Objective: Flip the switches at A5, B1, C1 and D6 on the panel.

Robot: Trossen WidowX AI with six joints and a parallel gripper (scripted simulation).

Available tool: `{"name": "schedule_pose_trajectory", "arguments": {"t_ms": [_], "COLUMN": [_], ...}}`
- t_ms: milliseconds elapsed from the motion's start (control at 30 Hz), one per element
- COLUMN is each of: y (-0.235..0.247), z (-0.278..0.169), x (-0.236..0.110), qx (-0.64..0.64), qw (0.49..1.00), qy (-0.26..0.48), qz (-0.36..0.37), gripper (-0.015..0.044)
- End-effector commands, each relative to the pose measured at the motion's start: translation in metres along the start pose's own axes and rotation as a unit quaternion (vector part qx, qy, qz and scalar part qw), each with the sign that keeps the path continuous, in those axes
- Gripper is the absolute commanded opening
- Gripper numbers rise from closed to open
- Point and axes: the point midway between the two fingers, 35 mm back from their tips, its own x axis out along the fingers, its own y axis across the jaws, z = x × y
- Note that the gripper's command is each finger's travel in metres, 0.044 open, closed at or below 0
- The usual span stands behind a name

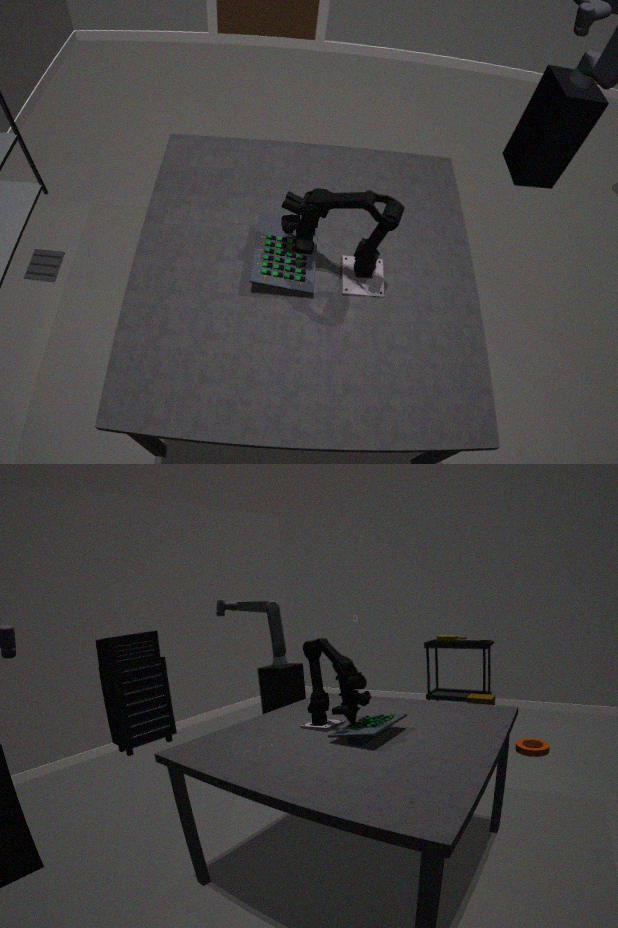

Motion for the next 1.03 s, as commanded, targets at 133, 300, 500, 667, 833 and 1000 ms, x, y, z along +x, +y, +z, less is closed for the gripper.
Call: {"name": "schedule_pose_trajectory", "arguments": {"t_ms": [133,300,500,667,833,1000], "y": [0.0,0.006,0.067,0.074,0.074,0.074], "z": [-0.003,0.002,0.044,0.047,0.047,0.047], "x": [-0.064,-0.064,-0.071,-0.072,-0.072,-0.072], "qx": [0.001,0.001,0.001,0.001,0.001,0.001], "qw": [1.0,1.0,1.0,1.0,1.0,1.0], "qy": [-0.011,-0.011,-0.013,-0.013,-0.013,-0.013], "qz": [-0.001,0.0,0.003,0.002,0.002,0.002], "gripper": [0.0,0.0,0.0,0.0,0.0,0.0]}}
